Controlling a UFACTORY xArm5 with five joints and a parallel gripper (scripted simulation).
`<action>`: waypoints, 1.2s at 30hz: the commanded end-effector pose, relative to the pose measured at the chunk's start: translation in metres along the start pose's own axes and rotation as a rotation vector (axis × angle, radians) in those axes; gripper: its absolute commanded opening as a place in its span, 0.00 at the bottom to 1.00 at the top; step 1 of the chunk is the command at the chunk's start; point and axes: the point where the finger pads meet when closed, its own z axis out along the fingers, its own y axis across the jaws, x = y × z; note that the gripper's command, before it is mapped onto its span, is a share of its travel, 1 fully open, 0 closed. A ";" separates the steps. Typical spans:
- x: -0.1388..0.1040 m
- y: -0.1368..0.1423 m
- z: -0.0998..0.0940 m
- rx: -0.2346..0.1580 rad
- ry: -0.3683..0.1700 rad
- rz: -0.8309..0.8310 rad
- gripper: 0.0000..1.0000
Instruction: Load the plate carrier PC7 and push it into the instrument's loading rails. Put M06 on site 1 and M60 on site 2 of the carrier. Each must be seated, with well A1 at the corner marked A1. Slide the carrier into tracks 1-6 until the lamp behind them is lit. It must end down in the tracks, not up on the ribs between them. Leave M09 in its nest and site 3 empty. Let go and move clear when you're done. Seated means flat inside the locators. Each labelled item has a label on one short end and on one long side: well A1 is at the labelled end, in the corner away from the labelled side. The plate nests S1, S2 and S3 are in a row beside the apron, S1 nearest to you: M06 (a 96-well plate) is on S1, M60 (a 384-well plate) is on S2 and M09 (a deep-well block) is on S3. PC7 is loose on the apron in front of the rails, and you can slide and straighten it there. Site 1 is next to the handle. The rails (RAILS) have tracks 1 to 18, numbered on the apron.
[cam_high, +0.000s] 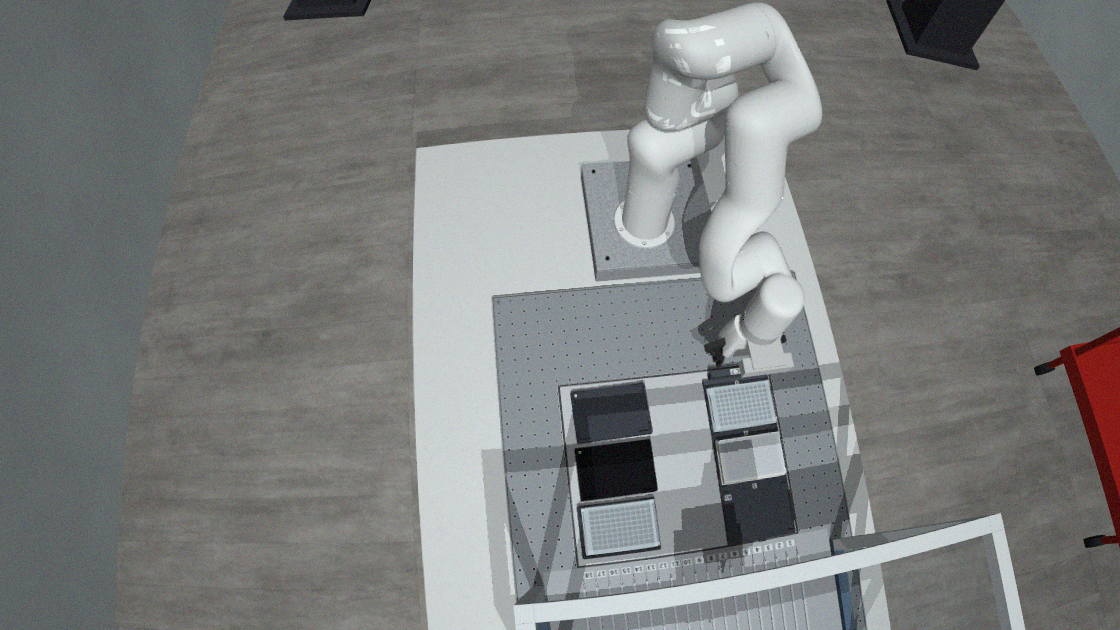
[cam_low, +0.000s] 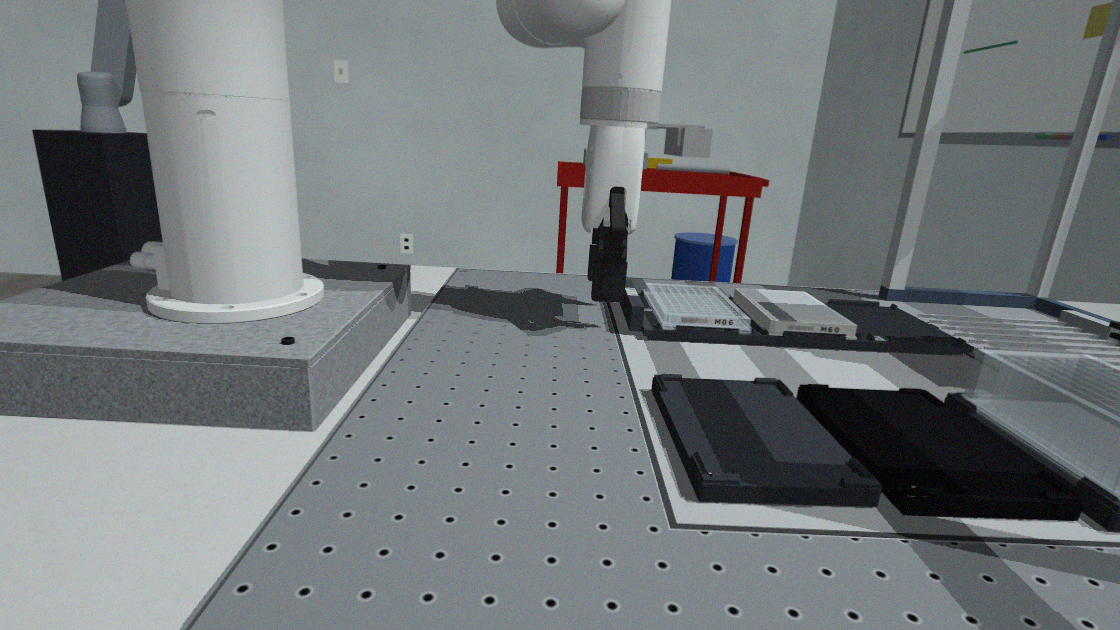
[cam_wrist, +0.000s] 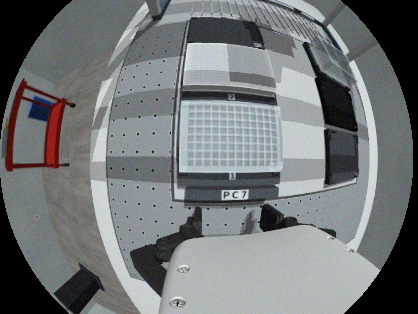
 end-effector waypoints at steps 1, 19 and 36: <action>0.001 0.000 -0.001 0.001 0.003 0.000 0.81; 0.001 0.000 0.010 0.001 0.002 0.000 0.81; 0.001 0.000 0.019 0.001 0.002 0.000 0.81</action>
